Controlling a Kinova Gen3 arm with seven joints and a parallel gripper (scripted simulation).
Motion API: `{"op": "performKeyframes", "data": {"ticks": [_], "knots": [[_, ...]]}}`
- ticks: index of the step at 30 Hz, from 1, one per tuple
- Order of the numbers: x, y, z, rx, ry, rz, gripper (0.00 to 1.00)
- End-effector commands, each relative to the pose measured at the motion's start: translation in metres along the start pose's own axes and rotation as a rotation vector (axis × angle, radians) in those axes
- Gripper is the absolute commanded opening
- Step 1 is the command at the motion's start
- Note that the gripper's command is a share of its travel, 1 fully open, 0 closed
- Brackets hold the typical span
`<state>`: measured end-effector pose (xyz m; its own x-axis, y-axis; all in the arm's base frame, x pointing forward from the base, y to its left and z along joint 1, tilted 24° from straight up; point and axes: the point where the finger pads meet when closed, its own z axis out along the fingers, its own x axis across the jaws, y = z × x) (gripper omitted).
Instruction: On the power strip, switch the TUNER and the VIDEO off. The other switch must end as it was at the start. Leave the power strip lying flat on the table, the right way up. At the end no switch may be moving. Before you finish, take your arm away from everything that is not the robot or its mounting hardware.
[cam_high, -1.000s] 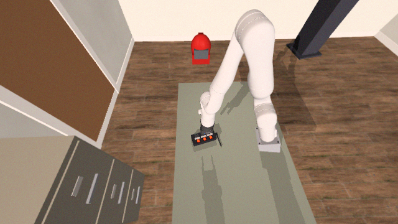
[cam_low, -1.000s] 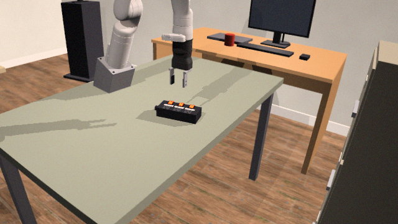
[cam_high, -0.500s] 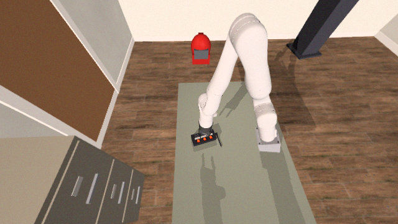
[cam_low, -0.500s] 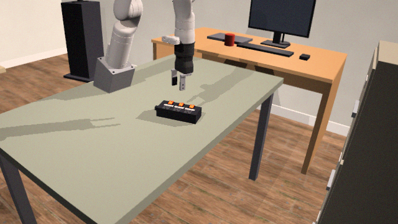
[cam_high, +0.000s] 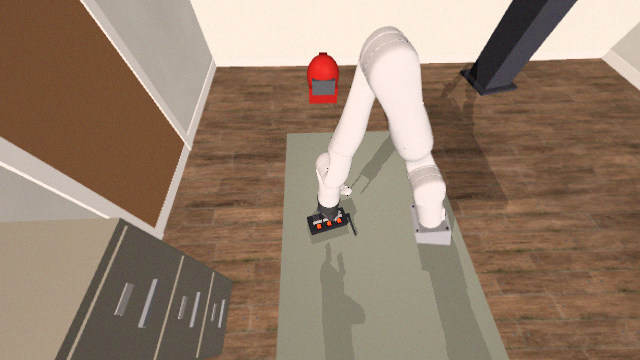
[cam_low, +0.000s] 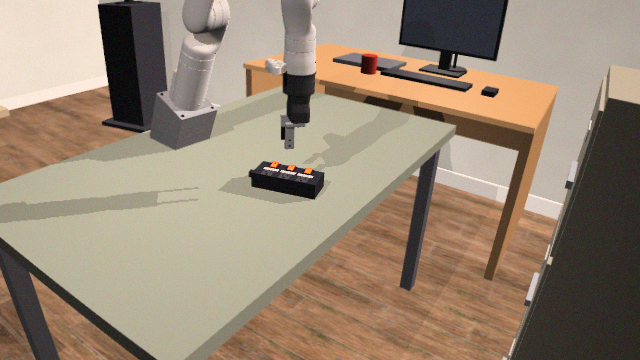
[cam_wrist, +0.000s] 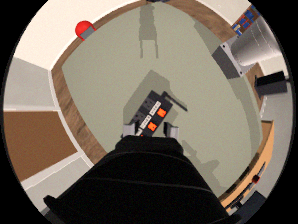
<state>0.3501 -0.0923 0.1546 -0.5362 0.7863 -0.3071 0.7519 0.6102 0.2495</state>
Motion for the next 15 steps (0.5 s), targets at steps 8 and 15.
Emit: {"op": "performKeyframes", "data": {"ticks": [8, 15], "knots": [[0.0029, 0.0105, 0.0069, -0.001, -0.015, 0.221, 1.0], [0.0031, 0.0103, 0.0094, 0.002, -0.016, 0.321, 1.0]]}}
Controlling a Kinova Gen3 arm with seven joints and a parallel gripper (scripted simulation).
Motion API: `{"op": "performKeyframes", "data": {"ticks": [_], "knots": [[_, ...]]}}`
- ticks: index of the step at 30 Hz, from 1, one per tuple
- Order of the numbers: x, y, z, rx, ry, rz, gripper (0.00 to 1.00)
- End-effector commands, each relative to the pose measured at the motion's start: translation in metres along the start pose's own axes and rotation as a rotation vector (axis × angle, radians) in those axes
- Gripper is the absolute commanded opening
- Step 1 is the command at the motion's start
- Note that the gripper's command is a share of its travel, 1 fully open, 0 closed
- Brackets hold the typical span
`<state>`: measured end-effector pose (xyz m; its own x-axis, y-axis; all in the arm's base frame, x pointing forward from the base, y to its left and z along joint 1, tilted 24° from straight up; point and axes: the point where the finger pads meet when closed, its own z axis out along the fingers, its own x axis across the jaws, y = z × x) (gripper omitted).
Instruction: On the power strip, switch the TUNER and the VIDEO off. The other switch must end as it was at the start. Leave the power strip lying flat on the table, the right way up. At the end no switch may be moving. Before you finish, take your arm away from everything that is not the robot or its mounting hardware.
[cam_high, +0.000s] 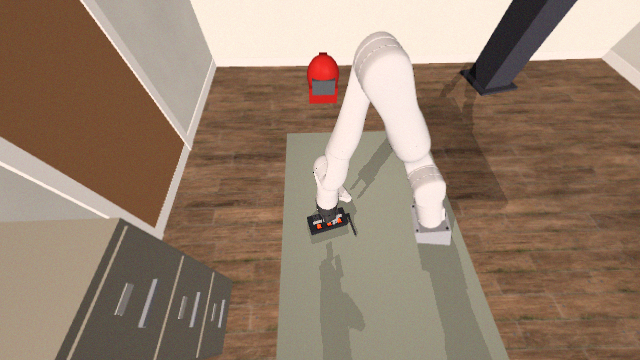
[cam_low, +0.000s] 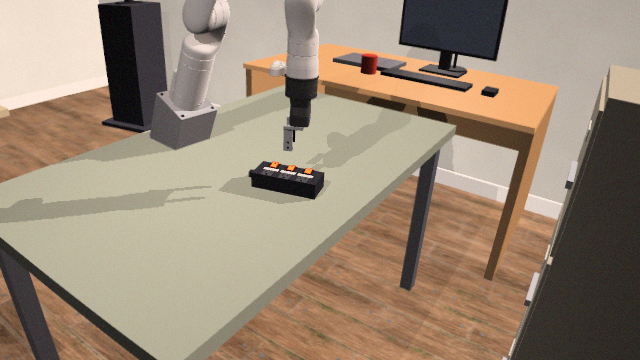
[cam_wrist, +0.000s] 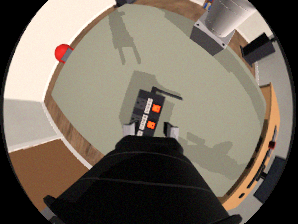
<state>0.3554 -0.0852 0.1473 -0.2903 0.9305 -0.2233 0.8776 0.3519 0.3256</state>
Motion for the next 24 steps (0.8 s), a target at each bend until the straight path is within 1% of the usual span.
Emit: {"op": "performKeyframes", "data": {"ticks": [1, 12, 24], "knots": [[-0.0006, 0.0054, 0.0018, -0.006, -0.013, 0.04, 1.0], [0.0019, 0.0076, 0.0054, -0.005, -0.012, 0.18, 1.0], [0.003, 0.0087, 0.0069, -0.004, -0.011, 0.24, 1.0]]}}
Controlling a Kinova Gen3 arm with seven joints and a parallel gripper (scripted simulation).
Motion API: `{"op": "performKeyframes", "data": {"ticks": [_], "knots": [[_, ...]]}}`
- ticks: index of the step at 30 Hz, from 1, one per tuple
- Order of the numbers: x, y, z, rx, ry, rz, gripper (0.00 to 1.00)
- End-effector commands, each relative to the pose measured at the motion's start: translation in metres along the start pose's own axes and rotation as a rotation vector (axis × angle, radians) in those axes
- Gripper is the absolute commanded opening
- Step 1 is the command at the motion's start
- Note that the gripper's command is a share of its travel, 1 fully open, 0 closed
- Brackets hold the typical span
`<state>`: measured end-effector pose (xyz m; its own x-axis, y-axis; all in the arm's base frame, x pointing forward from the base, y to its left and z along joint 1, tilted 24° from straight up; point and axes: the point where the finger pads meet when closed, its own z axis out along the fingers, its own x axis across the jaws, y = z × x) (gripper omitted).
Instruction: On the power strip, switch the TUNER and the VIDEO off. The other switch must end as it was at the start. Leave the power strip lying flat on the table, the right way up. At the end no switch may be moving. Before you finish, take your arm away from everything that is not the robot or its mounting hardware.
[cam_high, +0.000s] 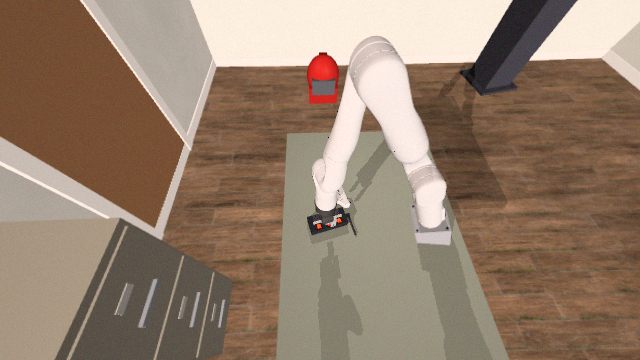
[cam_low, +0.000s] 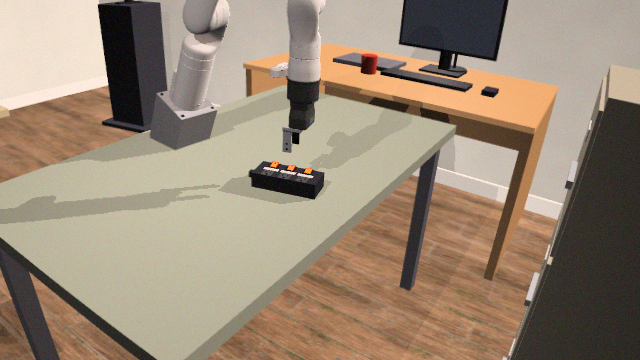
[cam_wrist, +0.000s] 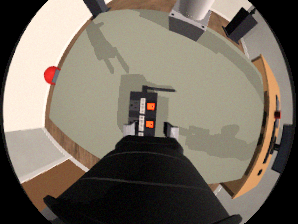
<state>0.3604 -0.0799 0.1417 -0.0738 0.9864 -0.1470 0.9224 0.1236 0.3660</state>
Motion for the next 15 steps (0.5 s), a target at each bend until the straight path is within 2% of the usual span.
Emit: {"op": "performKeyframes", "data": {"ticks": [1, 15], "knots": [[-0.0006, 0.0045, 0.0005, -0.009, -0.004, 0.007, 1.0], [-0.0004, 0.0048, 0.0006, -0.009, -0.004, 0.019, 1.0]]}}
